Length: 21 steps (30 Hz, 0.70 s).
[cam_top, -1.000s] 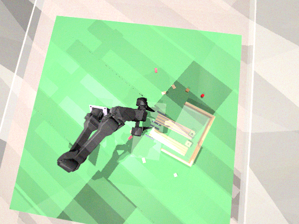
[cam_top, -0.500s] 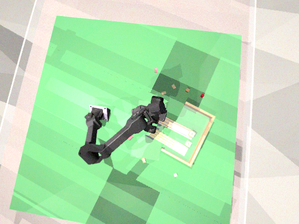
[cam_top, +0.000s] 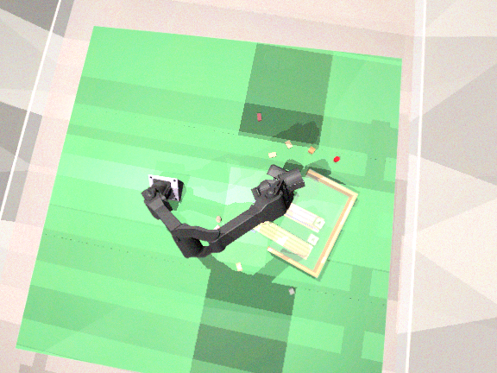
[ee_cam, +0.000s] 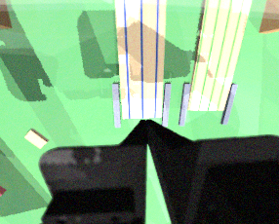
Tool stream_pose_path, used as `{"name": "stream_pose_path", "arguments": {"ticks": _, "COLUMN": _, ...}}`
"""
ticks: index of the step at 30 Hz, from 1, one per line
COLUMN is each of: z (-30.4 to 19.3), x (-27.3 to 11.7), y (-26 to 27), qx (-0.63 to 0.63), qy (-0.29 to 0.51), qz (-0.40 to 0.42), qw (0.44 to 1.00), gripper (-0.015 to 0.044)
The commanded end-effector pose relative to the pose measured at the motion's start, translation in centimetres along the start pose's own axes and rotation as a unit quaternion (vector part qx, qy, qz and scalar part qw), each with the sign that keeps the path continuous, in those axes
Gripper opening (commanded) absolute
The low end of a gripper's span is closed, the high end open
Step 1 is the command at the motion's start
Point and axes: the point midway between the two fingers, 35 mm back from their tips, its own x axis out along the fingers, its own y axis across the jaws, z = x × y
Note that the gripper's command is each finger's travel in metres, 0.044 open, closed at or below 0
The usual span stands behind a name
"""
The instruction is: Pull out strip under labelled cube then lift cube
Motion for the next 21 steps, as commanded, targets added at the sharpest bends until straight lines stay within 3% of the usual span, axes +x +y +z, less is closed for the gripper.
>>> {"name": "stream_pose_path", "arguments": {"ticks": 1, "z": 0.0, "x": 0.2, "y": 0.1, "qx": 0.003, "qy": 0.006, "qz": -0.001, "qw": 1.000, "gripper": 0.0000}}
{"name": "stream_pose_path", "arguments": {"ticks": 21, "z": 0.2, "x": 3.5, "y": 0.1, "qx": 0.003, "qy": 0.005, "qz": -0.001, "qw": 1.000, "gripper": 0.0000}}
